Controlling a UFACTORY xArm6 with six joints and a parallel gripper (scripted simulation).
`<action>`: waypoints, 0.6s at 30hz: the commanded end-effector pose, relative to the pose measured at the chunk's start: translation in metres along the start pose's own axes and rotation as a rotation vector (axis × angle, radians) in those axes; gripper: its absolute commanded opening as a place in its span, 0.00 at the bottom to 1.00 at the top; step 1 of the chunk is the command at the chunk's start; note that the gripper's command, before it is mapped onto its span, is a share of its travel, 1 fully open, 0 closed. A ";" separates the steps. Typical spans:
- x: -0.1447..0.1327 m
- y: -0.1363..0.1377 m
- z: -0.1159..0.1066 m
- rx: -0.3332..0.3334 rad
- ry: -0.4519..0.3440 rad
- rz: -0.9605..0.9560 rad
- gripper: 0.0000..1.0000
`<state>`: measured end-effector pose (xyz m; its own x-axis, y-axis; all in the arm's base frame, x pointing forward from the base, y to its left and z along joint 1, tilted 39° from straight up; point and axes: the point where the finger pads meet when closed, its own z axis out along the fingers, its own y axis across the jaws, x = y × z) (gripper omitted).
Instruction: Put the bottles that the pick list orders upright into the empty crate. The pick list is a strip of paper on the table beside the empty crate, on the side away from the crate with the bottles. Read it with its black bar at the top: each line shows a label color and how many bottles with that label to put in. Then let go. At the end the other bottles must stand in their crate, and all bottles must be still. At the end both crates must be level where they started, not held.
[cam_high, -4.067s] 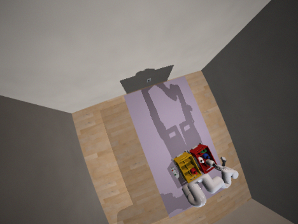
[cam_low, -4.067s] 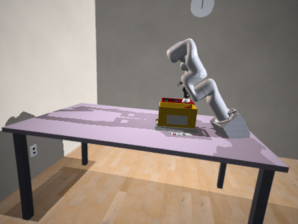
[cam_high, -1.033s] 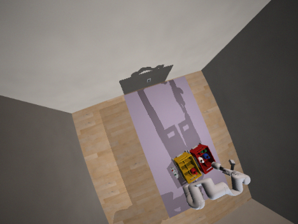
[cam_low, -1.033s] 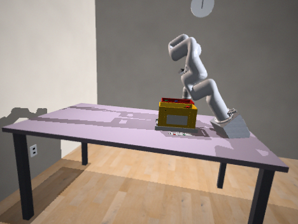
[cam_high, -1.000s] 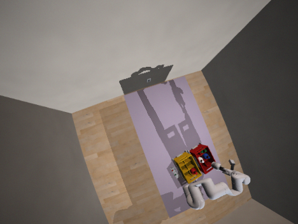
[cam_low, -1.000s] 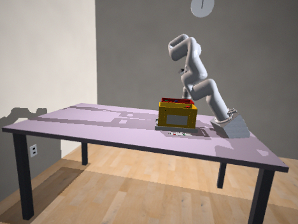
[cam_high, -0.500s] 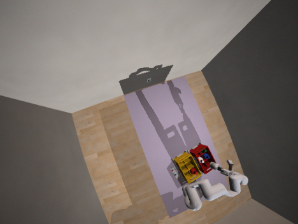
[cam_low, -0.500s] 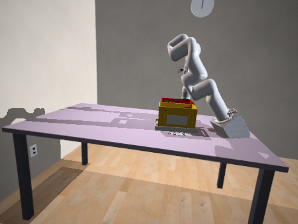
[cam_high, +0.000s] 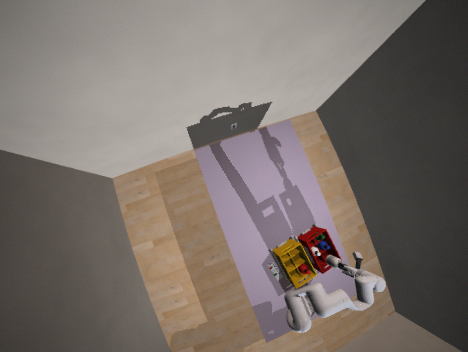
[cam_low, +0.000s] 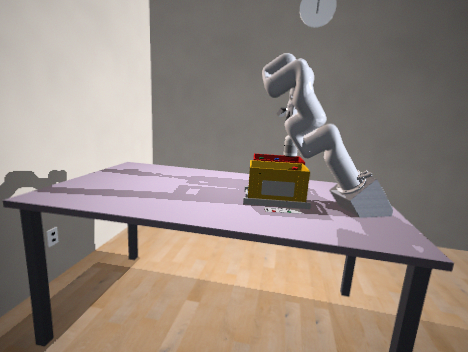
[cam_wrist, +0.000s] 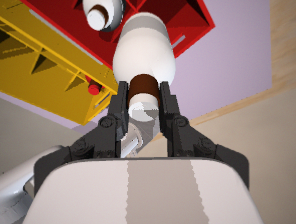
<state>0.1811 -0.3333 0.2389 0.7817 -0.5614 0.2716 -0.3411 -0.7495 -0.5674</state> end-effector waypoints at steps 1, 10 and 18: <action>-0.003 -0.010 -0.002 -0.004 0.003 -0.001 0.00; -0.009 -0.027 -0.002 -0.003 0.003 -0.001 0.00; -0.013 -0.038 -0.001 -0.003 0.003 -0.001 0.00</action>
<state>0.1828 -0.3049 0.2528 0.7817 -0.5614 0.2716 -0.3411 -0.7495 -0.5674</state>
